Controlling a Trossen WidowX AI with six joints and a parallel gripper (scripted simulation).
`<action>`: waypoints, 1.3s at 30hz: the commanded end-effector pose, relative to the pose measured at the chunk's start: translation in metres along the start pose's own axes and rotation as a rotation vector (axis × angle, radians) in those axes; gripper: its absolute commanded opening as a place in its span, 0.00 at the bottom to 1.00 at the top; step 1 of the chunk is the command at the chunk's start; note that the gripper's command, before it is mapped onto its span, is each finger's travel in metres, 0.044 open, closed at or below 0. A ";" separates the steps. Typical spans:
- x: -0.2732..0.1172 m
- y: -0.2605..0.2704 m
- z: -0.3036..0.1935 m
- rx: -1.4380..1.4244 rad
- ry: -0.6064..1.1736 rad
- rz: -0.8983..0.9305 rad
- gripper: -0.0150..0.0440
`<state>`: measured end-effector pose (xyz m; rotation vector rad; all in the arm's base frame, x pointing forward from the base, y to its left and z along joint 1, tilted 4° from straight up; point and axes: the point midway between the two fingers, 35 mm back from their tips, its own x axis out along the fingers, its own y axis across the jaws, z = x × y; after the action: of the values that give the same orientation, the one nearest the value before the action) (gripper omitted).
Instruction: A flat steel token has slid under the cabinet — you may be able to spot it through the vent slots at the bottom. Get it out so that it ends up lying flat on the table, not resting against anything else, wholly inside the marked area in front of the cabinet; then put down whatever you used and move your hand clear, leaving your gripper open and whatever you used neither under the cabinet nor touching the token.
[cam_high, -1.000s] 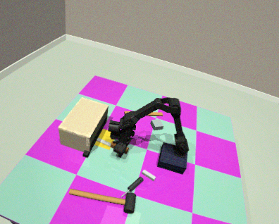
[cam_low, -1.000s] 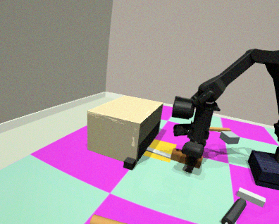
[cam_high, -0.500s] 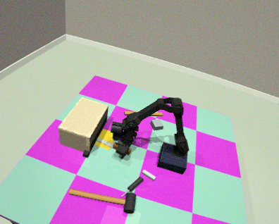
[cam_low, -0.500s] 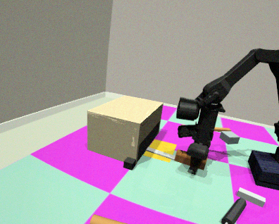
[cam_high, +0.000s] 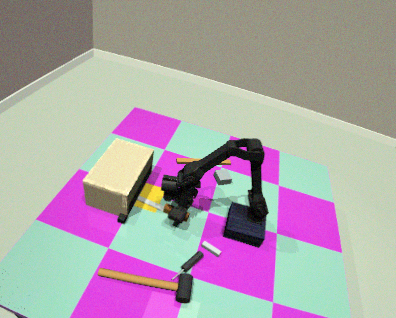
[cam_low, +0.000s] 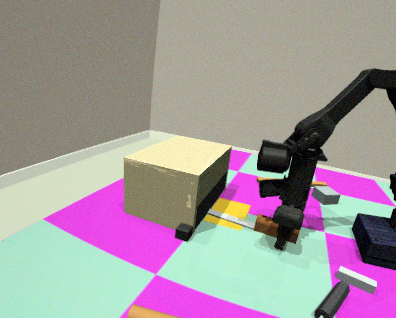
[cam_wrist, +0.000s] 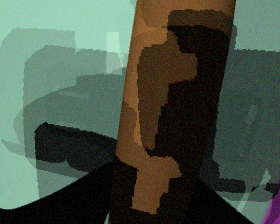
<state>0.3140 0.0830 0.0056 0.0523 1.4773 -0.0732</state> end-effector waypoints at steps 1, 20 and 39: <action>0.001 0.000 -0.007 0.005 0.001 -0.001 0.25; 0.001 0.001 -0.029 0.005 0.003 -0.001 0.25; 0.001 0.002 -0.053 0.005 0.005 -0.001 0.25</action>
<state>0.2675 0.0883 0.0006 0.0526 1.4808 -0.0740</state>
